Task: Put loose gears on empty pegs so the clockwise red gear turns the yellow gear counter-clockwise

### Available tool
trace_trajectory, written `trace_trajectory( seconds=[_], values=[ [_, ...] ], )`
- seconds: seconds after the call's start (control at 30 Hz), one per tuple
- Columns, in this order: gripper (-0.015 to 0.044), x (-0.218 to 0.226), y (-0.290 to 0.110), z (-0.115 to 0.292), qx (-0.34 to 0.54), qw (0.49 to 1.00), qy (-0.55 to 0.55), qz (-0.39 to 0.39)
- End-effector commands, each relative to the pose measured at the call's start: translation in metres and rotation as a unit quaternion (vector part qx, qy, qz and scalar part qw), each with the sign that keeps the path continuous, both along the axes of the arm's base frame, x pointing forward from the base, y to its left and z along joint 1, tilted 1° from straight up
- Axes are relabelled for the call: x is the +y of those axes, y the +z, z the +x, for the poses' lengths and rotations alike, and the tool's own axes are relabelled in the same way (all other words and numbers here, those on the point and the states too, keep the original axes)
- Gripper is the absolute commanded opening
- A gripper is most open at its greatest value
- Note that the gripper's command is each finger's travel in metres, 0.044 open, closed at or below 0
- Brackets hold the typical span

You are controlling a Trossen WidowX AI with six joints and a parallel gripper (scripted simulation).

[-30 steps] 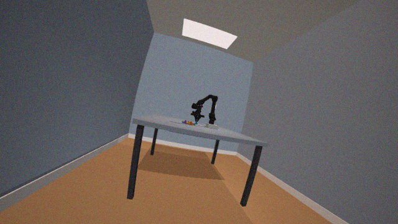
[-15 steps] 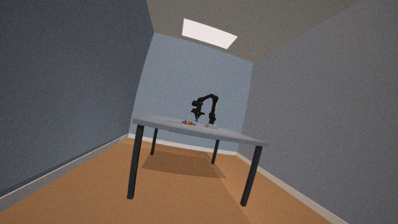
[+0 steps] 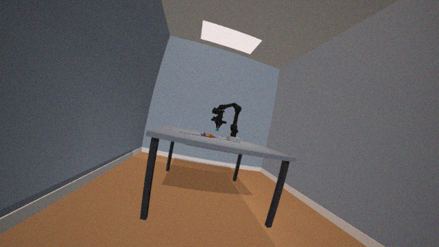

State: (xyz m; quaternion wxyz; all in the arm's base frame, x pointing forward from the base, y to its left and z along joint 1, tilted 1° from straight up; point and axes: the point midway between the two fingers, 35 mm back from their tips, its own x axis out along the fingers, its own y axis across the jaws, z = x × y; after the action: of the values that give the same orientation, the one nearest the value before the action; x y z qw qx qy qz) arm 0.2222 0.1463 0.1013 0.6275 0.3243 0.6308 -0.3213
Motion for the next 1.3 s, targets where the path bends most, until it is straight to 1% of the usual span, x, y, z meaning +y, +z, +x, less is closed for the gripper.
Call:
trace_trajectory(
  seconds=[0.0, 0.57, 1.27],
  values=[
    [0.0000, 0.001, 0.012, 0.000, -0.003, 1.000, -0.001, 0.004],
    [0.0000, -0.003, 0.052, -0.007, -0.003, 1.000, -0.002, 0.004],
    [0.0000, -0.030, 0.037, 0.017, -0.004, 1.000, -0.012, 0.004]
  ],
)
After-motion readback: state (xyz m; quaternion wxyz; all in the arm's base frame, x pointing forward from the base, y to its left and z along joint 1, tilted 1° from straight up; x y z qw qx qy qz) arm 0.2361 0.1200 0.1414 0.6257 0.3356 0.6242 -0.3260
